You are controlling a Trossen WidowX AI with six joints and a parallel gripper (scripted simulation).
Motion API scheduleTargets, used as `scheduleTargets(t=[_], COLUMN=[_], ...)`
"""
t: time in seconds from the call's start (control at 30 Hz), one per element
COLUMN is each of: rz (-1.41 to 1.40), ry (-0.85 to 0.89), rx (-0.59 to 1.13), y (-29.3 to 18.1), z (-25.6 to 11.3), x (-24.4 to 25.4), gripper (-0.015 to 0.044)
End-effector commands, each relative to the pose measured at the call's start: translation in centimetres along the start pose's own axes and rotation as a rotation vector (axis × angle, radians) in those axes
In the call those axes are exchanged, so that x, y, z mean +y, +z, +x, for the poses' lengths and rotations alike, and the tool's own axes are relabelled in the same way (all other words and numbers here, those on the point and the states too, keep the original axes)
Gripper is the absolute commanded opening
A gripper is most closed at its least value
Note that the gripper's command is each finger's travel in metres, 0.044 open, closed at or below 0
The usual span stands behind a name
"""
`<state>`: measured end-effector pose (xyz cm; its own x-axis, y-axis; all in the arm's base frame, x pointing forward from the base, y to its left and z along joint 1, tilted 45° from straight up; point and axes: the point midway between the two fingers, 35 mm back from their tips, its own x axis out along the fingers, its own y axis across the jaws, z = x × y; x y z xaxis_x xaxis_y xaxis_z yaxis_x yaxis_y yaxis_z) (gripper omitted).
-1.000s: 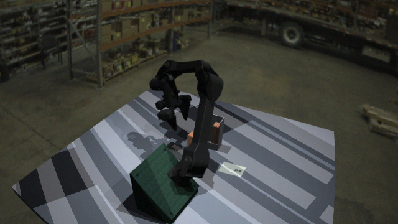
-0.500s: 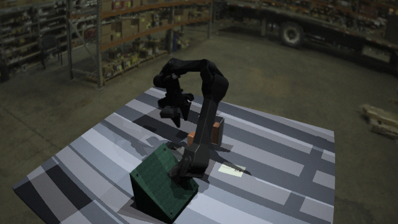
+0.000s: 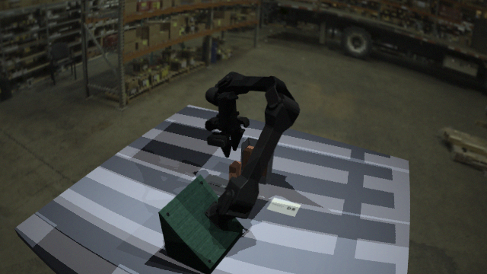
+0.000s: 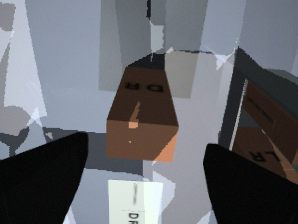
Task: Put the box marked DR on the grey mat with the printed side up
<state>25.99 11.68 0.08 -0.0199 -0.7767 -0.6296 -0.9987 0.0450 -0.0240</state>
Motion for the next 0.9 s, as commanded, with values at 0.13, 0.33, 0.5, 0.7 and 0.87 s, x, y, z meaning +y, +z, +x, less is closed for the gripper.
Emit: scheduleTargets(t=[0.13,0.33,0.5,0.7,0.87], rz=[0.006,0.006,0.006,0.006,0.006], ry=[0.008,0.004,0.004,0.004,0.004], rx=[-0.076,-0.115,-0.115,-0.115,-0.114], y=[-1.4,-2.3,-2.2,-2.1,-2.0], z=[0.4,0.6,1.0,2.0,2.8], x=[0.1,0.2,0.2,0.1,0.1], gripper=[0.0242,0.0242,0.0242,0.0242,0.0242])
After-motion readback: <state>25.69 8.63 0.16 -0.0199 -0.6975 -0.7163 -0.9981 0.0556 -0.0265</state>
